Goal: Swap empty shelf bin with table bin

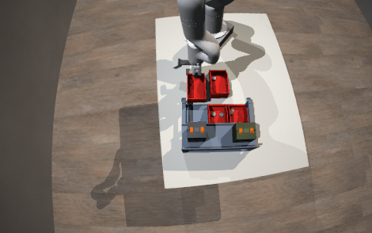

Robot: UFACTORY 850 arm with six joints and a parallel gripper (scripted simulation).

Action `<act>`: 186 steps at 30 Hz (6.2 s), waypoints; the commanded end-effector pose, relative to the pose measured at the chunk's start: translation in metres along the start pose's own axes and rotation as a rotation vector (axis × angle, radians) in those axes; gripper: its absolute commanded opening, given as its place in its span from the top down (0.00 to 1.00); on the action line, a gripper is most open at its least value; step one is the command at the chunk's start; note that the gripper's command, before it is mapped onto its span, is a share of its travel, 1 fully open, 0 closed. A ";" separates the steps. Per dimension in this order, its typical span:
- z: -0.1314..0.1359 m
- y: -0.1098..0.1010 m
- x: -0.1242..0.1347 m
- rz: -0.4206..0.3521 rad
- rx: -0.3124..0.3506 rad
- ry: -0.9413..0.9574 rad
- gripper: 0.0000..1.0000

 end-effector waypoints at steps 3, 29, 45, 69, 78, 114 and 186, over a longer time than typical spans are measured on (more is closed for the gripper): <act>-0.001 0.008 0.000 0.001 -0.001 0.000 1.00; -0.001 0.012 0.000 0.001 -0.001 0.000 0.05; -0.001 0.012 0.000 0.001 -0.001 0.000 0.05; -0.001 0.012 0.000 0.001 -0.001 0.000 0.05; -0.001 0.009 0.000 0.001 -0.001 0.000 0.05; 0.000 -0.047 0.000 0.001 -0.001 0.000 0.05; -0.001 -0.068 0.000 0.001 -0.001 0.000 1.00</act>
Point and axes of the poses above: the point where the finger pads meet when closed, its own y axis out along the fingers, its own z axis across the jaws, x = y × z, the point moved 1 cm from there along -y, back along the fingers, and after that the axes turned 15 degrees about y, right-handed, at the moved point
